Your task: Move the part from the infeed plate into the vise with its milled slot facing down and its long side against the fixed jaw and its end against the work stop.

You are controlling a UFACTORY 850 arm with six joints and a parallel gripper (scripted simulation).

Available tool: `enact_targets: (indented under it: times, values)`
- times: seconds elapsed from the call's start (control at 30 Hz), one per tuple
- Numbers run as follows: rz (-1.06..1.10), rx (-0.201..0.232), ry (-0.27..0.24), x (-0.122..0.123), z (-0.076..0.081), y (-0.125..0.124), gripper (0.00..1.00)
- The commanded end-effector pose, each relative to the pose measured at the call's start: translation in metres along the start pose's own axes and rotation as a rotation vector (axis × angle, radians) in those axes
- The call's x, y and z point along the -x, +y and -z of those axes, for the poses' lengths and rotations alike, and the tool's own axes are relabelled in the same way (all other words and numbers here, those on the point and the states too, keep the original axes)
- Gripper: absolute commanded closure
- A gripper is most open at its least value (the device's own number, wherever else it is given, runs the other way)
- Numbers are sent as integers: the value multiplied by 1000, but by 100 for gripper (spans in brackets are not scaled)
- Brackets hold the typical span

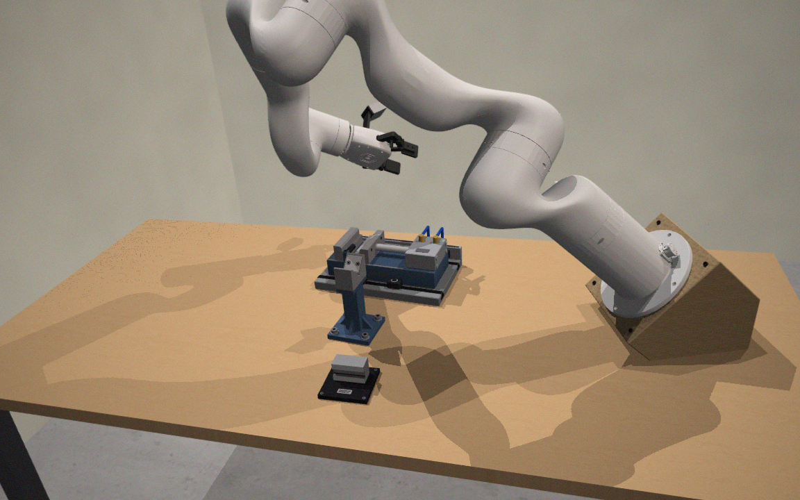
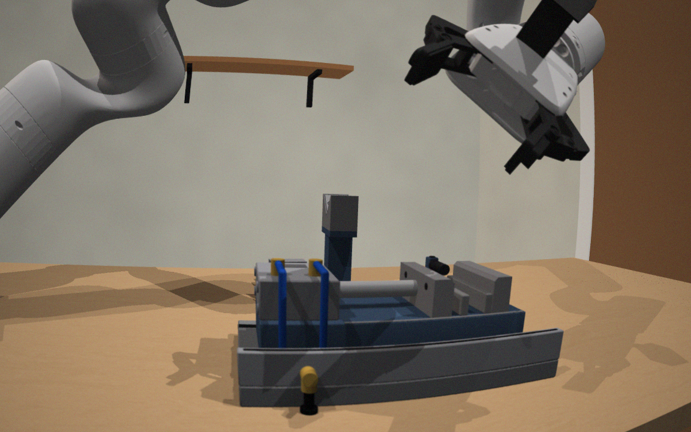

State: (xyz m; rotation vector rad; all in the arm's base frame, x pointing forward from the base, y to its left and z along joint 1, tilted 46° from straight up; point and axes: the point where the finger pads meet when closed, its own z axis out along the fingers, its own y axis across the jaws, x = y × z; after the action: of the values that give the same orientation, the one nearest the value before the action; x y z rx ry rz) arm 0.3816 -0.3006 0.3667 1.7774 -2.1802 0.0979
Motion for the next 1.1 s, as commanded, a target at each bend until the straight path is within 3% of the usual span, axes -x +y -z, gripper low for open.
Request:
enact_targets:
  times: [0.0, 0.03, 0.07, 0.1, 0.17, 0.2, 0.3, 0.33, 0.37, 0.4, 0.47, 0.5, 0.53, 0.57, 0.63, 0.67, 0.73, 0.77, 0.87, 0.93, 1.0, 1.03, 1.07]
  values:
    - [20, -80, 22, 26, 30, -16, 0]
    - [35, -129, 27, 42, 47, -22, 0]
    - [35, -129, 27, 42, 47, -22, 0]
    - [49, -177, 31, 59, 65, -27, 0]
    - [49, -177, 31, 59, 65, -27, 0]
    - [64, -226, 32, 76, 82, -32, 0]
    - [64, -226, 32, 76, 82, -32, 0]
    - [79, -275, 30, 93, 99, -34, 0]
    - [79, -275, 30, 93, 99, -34, 0]
    - [94, -324, 27, 111, 116, -36, 0]
    - [94, -324, 27, 111, 116, -36, 0]
    - [109, -372, 21, 128, 133, -37, 0]
    - [109, -372, 21, 128, 133, -37, 0]
    - [124, -420, 13, 146, 150, -36, 0]
    - [124, -420, 13, 146, 150, -36, 0]
    - [140, -467, 3, 163, 167, -34, 0]
    - [140, -467, 3, 163, 167, -34, 0]
    - [156, -513, -10, 180, 183, -31, 0]
    - [156, -513, -10, 180, 183, -31, 0]
    - [187, -602, -40, 214, 215, -21, 0]
    - [187, -602, -40, 214, 215, -21, 0]
    - [203, -645, -59, 230, 230, -15, 0]
    - [203, -645, -59, 230, 230, -15, 0]
